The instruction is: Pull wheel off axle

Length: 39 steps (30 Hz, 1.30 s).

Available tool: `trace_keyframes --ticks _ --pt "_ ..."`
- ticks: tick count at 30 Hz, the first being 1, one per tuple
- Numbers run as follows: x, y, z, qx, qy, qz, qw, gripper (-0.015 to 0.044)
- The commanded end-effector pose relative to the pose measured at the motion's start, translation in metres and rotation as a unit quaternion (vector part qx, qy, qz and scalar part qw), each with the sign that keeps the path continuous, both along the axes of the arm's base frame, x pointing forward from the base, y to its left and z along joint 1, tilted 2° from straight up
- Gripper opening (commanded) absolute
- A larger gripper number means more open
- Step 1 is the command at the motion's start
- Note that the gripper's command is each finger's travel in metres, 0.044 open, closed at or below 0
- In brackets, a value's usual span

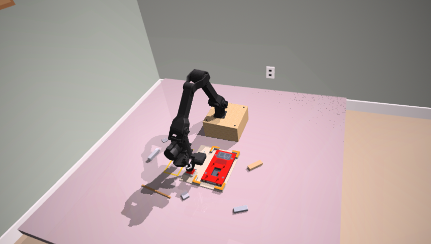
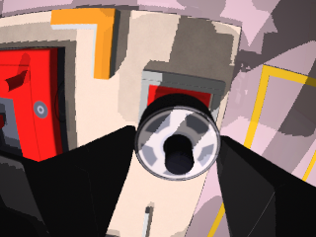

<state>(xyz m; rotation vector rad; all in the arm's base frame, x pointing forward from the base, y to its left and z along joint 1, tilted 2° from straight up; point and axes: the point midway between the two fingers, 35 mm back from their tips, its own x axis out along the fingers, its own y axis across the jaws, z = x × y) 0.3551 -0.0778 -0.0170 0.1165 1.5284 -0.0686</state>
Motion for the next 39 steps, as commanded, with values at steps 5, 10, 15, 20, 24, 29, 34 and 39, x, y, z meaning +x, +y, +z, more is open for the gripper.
trace_keyframes --ticks 5,10,15,20,24,29,34,39 --pt "0.000 0.000 0.001 0.001 0.000 0.000 1.000 0.0037" --pt "0.000 0.000 0.003 0.001 0.000 0.000 1.000 0.0000" --pt "0.000 0.000 0.004 0.001 0.000 0.000 1.000 0.0000" --pt "0.000 0.000 0.006 0.001 0.000 0.000 1.000 0.0000" --pt "0.000 0.000 0.007 0.001 0.000 0.000 1.000 0.0000" --pt "0.000 0.000 0.009 0.001 0.000 0.000 1.000 0.0000" --pt "0.000 0.000 0.010 0.000 0.000 0.000 1.000 0.0000" --pt "0.000 0.000 0.012 0.000 0.000 0.000 1.000 0.0000"
